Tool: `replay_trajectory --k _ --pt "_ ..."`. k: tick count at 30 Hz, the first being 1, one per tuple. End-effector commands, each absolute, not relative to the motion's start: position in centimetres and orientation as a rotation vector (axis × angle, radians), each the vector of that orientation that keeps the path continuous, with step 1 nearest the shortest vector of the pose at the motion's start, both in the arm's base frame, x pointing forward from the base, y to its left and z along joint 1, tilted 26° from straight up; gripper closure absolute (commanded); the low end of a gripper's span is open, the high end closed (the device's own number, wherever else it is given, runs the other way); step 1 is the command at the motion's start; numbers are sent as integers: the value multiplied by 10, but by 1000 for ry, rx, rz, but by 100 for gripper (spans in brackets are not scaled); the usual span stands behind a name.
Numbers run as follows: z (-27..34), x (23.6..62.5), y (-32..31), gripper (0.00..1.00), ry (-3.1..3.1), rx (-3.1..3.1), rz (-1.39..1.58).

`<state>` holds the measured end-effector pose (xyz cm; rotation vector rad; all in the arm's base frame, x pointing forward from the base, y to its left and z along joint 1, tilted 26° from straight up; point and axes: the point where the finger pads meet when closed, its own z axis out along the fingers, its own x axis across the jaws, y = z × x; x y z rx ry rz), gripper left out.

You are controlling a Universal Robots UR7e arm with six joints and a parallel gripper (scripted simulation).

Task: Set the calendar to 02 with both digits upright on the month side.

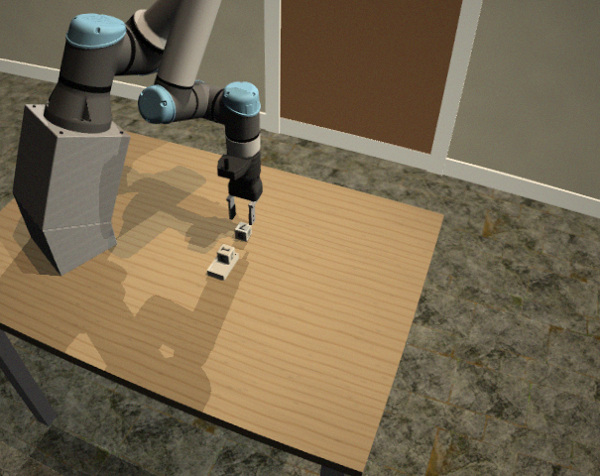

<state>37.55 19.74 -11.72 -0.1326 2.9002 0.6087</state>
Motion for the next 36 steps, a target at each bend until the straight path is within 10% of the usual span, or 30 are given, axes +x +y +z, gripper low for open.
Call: replay_trajectory --k 1,36 --pt "-122 377 200 10 2899 -133 608" --pt "-132 378 204 10 2899 -133 608"
